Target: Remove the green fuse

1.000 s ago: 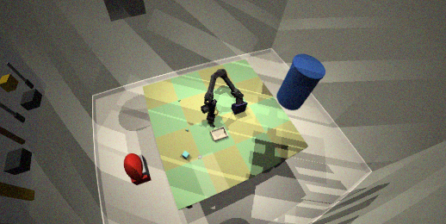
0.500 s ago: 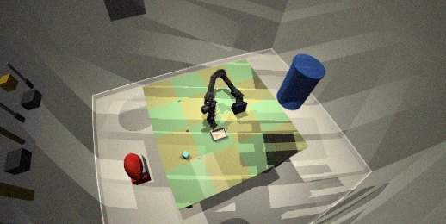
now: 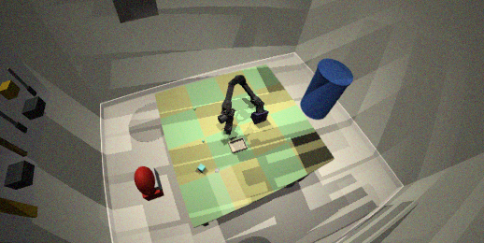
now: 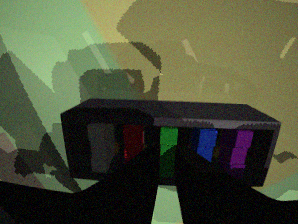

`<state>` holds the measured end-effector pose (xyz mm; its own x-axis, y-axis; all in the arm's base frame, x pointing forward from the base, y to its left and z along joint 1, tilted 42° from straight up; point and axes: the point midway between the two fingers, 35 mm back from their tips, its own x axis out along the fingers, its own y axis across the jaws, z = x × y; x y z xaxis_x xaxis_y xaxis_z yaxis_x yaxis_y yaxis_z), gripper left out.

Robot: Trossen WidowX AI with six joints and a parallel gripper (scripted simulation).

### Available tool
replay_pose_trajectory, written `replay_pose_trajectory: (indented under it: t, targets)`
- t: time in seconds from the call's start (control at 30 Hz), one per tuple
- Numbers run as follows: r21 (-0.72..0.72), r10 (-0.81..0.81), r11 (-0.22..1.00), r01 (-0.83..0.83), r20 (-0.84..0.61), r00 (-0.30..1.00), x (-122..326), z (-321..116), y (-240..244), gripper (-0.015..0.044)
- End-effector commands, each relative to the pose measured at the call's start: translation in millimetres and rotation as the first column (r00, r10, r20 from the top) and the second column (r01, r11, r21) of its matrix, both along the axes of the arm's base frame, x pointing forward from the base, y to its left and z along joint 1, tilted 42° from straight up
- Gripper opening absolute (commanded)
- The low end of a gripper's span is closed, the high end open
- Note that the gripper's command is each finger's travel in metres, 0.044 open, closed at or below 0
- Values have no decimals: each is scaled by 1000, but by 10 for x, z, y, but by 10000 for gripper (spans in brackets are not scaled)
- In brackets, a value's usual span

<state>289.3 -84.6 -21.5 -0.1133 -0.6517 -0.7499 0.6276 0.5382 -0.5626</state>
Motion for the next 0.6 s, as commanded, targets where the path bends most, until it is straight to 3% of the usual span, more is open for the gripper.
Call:
replay_pose_trajectory:
  t: [0.0,0.57]
  targets:
    - [0,0,1000,0,1,1000,3,4,3,0]
    - [0,1,1000,-1,0,1000,16,63,57,0]
